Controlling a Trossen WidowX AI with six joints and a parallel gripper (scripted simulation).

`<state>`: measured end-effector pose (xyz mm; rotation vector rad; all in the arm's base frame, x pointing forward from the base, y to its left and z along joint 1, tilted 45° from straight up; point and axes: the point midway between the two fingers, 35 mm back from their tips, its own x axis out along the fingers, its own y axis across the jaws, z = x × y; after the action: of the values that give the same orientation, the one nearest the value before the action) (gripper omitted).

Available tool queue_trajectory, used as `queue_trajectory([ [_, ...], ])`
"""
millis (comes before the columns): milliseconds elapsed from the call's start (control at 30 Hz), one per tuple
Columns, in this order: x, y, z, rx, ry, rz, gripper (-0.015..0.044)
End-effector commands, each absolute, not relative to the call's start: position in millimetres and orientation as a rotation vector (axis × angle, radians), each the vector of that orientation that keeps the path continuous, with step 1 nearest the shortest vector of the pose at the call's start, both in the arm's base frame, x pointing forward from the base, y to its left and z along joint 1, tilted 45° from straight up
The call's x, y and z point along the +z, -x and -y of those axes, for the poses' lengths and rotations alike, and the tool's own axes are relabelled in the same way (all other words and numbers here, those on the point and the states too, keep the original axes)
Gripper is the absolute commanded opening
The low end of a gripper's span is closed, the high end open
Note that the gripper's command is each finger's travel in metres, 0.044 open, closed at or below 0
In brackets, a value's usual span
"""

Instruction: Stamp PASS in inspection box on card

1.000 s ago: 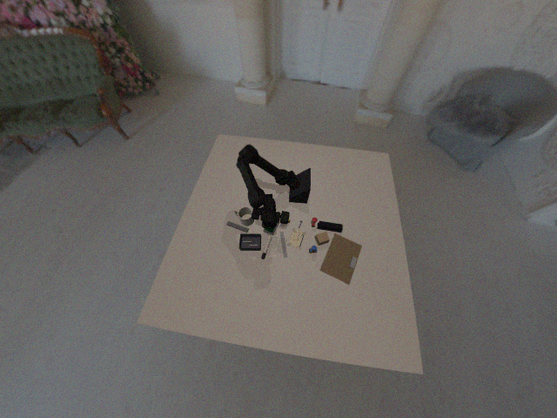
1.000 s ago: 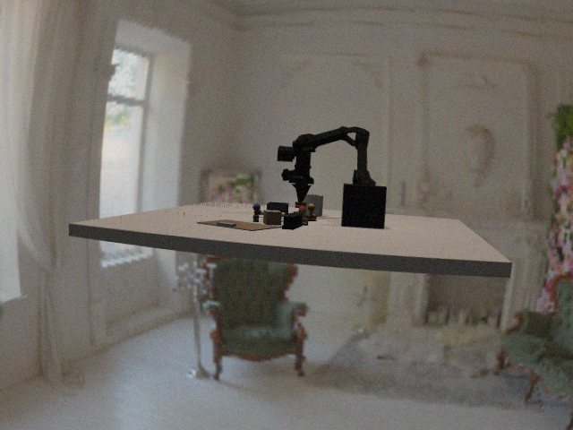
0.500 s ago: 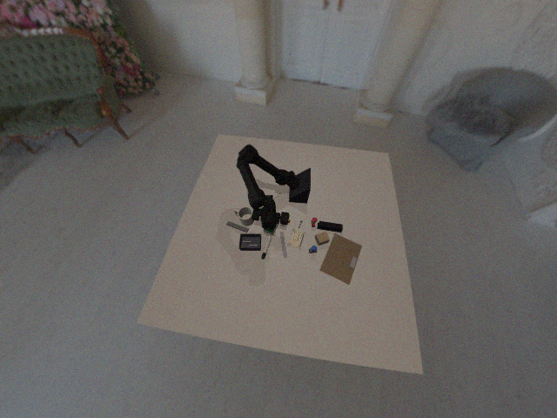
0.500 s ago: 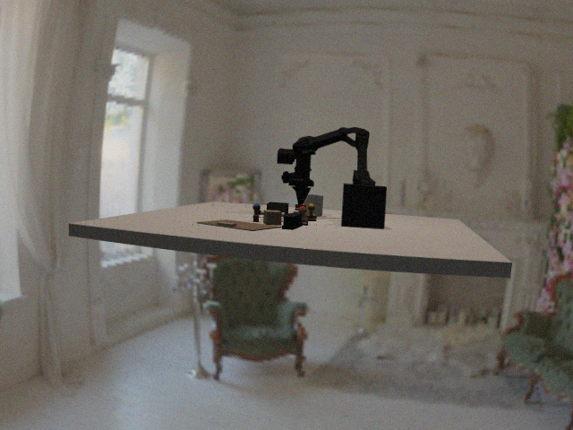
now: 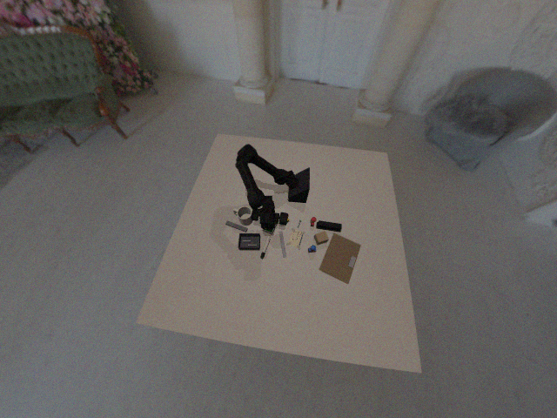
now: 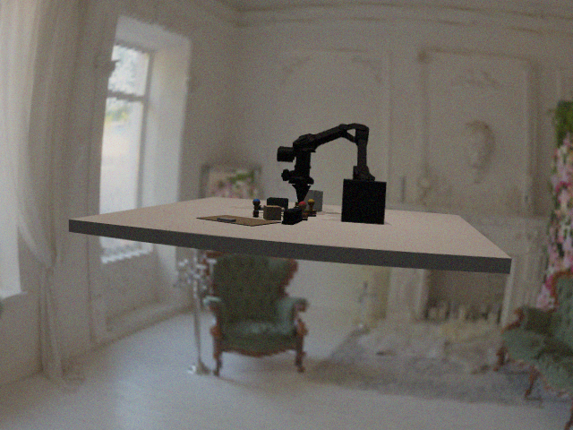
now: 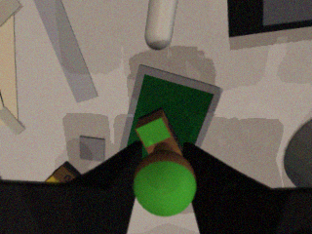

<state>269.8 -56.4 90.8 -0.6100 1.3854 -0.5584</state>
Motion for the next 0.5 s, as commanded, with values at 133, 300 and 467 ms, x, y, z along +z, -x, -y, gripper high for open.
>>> queue_trajectory([
  [133,88.1,-268.3,59.4,-0.559,0.618,-1.389,0.0],
  [300,87.7,-268.3,59.8,-0.561,0.615,-1.388,0.0],
  [467,87.0,-268.4,60.6,-0.563,0.613,-1.386,0.0],
])
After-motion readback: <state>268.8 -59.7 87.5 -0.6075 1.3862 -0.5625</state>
